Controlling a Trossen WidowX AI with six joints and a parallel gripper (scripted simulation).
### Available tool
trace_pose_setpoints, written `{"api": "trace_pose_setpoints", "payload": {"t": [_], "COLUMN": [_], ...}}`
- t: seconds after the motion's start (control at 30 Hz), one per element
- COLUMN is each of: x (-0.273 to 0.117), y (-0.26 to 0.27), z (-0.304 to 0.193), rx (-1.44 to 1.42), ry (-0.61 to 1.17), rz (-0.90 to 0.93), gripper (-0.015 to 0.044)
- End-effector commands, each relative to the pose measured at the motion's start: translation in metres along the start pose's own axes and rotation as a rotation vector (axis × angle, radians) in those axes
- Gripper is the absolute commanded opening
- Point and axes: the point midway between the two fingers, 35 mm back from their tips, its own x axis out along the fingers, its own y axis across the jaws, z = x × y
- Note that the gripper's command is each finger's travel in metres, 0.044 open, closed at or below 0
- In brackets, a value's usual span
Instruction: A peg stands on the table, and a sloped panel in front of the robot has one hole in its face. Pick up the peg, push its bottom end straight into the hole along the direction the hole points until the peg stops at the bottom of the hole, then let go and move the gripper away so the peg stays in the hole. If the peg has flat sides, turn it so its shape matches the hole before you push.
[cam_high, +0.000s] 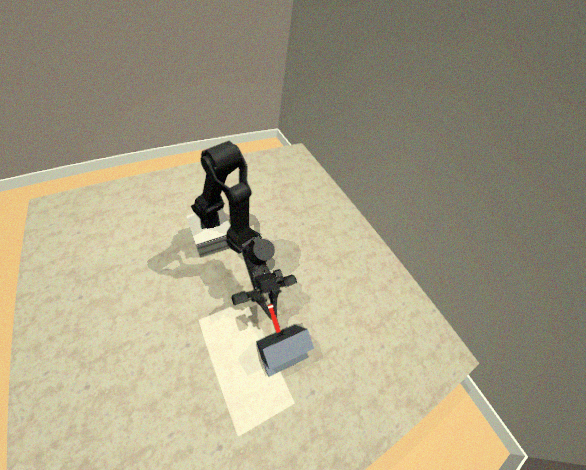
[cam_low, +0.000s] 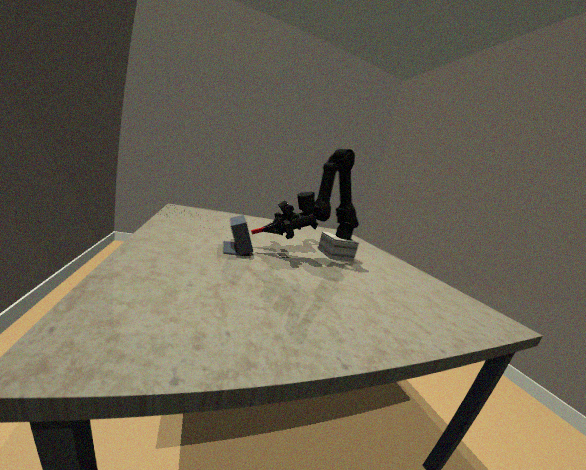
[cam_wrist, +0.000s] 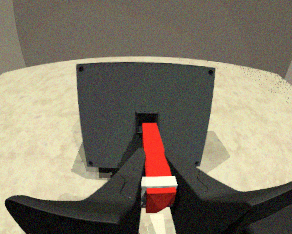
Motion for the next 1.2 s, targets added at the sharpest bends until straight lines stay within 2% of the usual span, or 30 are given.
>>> {"api": "trace_pose_setpoints", "payload": {"t": [0.0,1.17], "x": [0.0056,0.0060], "y": [0.0014,0.0015], "z": [0.0028,0.0040], "rx": [-0.001,0.001], "ry": [-0.006,-0.002], "rz": [0.005,0.000], "gripper": [0.0000,0.0000]}}
